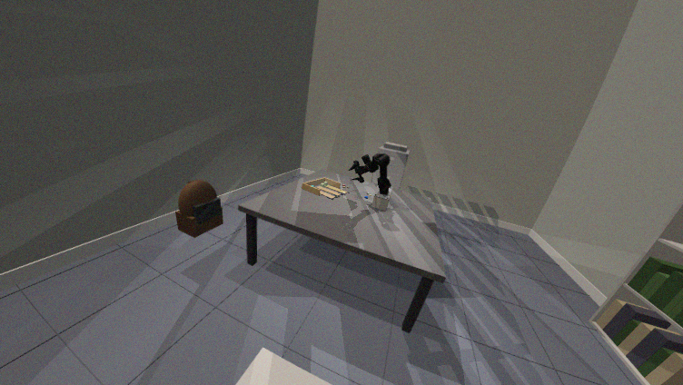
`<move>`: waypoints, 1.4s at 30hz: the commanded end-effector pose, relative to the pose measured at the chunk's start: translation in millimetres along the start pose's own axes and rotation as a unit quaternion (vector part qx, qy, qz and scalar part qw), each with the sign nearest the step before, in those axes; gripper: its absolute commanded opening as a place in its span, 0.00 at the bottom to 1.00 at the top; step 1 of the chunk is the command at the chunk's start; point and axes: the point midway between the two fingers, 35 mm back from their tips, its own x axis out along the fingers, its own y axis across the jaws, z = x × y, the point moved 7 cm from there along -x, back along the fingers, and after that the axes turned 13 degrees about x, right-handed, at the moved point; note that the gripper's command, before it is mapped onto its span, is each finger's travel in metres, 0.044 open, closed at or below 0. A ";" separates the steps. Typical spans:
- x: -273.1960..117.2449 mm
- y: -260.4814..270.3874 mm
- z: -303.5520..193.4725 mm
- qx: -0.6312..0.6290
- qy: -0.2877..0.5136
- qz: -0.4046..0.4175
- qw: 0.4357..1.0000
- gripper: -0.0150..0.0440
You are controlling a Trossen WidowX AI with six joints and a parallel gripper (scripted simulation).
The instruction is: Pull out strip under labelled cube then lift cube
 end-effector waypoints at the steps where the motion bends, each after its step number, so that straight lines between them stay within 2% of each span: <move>1: 20.7 -14.0 12.2 0.371 0.015 -0.022 0.928 0.93; 11: 28.9 -17.3 17.4 0.562 0.013 -0.032 0.827 0.93; 32: 29.0 -17.3 17.5 0.563 0.013 -0.032 0.826 0.93; 35: 38.9 -25.0 12.6 0.569 0.041 -0.028 0.821 0.80; 42: 84.3 -50.7 -12.3 0.591 0.178 0.000 0.787 0.49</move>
